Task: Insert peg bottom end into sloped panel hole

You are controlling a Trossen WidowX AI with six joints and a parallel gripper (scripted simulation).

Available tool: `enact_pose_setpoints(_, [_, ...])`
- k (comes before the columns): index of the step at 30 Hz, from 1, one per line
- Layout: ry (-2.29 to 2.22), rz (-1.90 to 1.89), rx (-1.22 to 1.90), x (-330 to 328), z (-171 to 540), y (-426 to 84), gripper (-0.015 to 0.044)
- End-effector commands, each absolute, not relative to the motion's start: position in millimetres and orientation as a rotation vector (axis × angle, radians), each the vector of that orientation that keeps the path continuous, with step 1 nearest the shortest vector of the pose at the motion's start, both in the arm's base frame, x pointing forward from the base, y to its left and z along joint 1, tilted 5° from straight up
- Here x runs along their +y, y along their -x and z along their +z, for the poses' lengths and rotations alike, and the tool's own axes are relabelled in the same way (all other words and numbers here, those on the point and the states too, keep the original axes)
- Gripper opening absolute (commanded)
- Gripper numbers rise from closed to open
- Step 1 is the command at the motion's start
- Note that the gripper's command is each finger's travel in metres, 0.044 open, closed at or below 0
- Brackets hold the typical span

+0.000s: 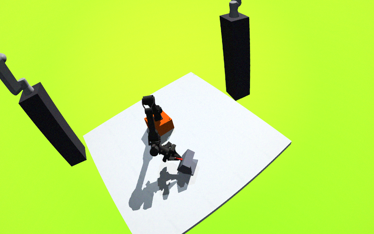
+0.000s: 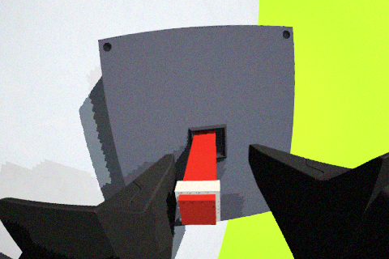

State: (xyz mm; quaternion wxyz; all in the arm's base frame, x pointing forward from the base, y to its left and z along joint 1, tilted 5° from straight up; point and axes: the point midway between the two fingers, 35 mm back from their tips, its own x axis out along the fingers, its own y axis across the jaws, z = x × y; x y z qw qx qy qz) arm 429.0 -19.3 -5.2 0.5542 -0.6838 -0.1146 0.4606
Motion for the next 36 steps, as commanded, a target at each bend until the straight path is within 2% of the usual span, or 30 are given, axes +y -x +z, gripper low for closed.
enact_pose_setpoints(1, [1.616,1.088,-0.272,-19,-5,-429,0.0289])
enact_pose_setpoints(7, [1.617,1.089,-0.271,-23,-3,-427,0.0440])
enact_pose_setpoints(36, [1.622,1.099,-0.257,-64,18,-399,0.0440])
